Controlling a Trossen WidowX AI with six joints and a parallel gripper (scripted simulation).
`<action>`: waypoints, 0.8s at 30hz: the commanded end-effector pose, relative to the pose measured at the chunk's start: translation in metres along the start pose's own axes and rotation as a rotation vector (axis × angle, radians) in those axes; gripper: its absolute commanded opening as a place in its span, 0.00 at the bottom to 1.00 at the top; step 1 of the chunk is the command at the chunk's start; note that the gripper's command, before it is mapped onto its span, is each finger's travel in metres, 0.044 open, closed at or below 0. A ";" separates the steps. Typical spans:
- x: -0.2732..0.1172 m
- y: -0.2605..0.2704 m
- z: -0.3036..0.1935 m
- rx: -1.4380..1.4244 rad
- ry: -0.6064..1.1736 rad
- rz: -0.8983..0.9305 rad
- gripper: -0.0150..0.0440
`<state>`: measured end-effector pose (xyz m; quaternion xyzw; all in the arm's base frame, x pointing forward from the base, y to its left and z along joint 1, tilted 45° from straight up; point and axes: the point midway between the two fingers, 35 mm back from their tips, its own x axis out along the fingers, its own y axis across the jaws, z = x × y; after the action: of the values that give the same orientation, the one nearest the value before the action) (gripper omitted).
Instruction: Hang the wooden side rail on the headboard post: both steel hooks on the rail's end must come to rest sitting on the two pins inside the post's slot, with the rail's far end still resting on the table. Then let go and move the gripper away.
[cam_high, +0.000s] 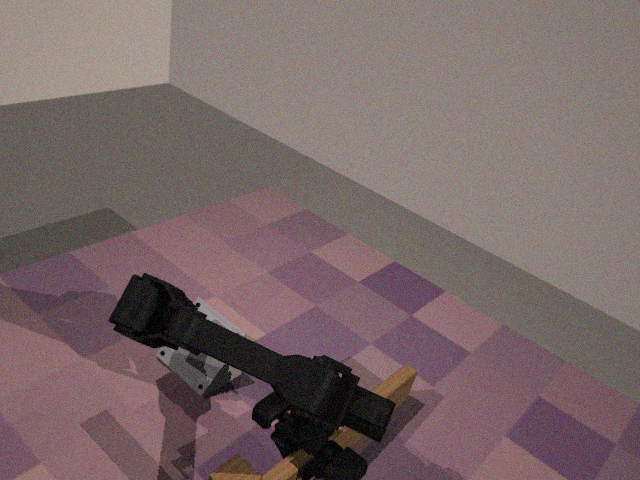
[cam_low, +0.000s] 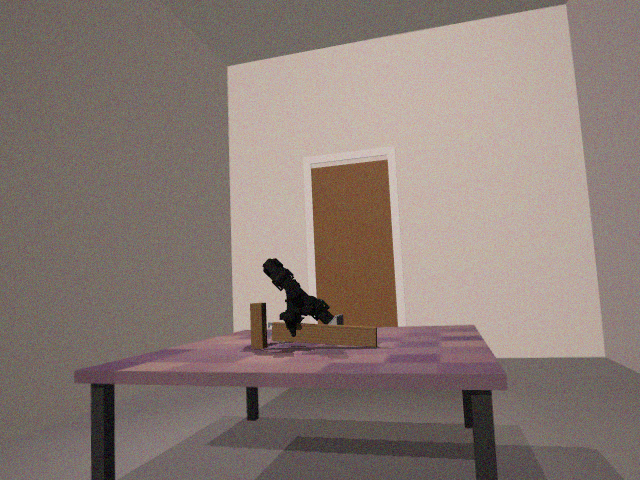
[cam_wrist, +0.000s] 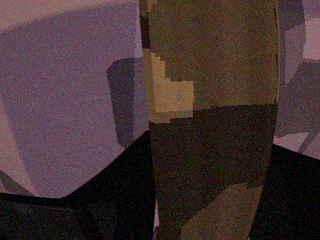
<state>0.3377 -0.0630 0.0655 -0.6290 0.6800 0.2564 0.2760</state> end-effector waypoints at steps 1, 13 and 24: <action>-0.005 -0.003 0.001 0.001 -0.009 -0.016 0.25; -0.005 -0.004 0.000 0.001 -0.009 -0.016 0.25; -0.005 -0.006 -0.002 0.001 -0.009 -0.016 0.25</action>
<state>0.3393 -0.0649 0.0674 -0.6280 0.6801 0.2570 0.2776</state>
